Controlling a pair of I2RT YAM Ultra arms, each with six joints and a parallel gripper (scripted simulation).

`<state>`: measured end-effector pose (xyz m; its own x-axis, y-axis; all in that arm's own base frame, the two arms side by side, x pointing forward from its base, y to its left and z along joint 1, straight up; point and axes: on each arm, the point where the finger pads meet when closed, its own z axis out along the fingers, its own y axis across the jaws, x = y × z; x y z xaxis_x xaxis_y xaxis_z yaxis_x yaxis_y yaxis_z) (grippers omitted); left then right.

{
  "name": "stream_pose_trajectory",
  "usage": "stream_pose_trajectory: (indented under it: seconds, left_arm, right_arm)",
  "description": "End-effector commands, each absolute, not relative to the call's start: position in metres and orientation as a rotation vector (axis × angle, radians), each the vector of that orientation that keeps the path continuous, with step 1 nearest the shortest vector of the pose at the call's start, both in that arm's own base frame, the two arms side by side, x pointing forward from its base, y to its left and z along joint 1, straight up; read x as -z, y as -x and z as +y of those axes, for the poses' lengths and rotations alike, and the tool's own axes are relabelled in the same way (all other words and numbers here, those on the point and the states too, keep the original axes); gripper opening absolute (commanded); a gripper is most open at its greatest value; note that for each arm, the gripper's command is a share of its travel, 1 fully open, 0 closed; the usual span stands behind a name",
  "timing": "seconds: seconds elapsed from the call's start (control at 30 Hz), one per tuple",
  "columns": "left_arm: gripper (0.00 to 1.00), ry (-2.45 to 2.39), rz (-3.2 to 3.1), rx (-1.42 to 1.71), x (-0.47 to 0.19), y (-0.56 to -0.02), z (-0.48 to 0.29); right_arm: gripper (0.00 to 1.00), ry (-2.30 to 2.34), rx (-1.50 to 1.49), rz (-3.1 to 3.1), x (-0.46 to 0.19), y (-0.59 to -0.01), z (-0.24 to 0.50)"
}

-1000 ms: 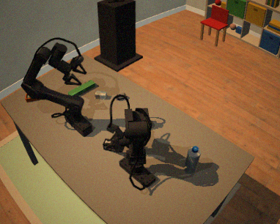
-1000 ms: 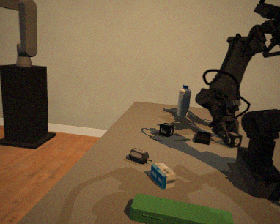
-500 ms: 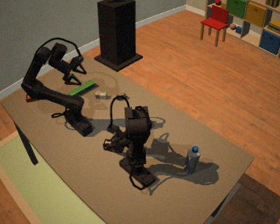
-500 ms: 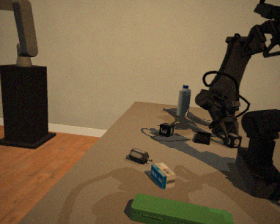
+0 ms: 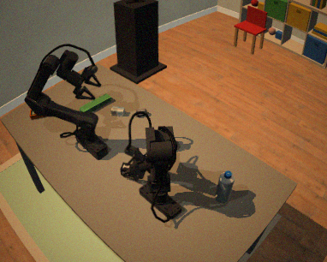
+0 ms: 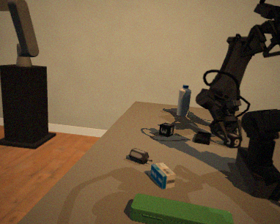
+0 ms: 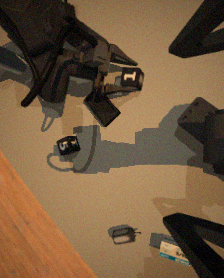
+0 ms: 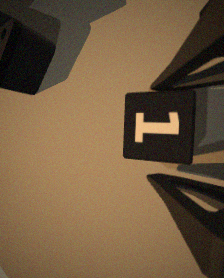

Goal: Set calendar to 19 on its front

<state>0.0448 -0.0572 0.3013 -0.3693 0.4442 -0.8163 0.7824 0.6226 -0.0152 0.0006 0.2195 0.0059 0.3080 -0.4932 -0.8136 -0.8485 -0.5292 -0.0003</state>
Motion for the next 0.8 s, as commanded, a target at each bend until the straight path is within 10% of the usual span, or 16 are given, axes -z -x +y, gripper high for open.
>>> stream_pose_trajectory:
  seconds: [0.0, 0.27, 0.37, 0.77]
  left_arm:
    - [1.00, -0.965, 2.018, 0.517, -0.301, -0.043, -0.054]
    - [1.00, -0.965, 2.018, 0.517, -0.301, -0.043, -0.054]
    - [1.00, -0.965, 2.018, 0.517, -0.301, -0.043, -0.054]
    - [1.00, -0.965, 2.018, 0.517, -0.301, -0.043, -0.054]
  right_arm:
    - [0.69, 2.127, -1.113, 1.158, -0.023, -0.005, 0.226]
    - [0.69, 2.126, -1.112, 1.159, -0.030, -0.011, 0.217]
    - [1.00, 2.125, -1.112, 1.159, -0.033, -0.014, 0.212]
    - [1.00, 2.236, -1.176, 1.204, -0.057, -0.023, 0.165]
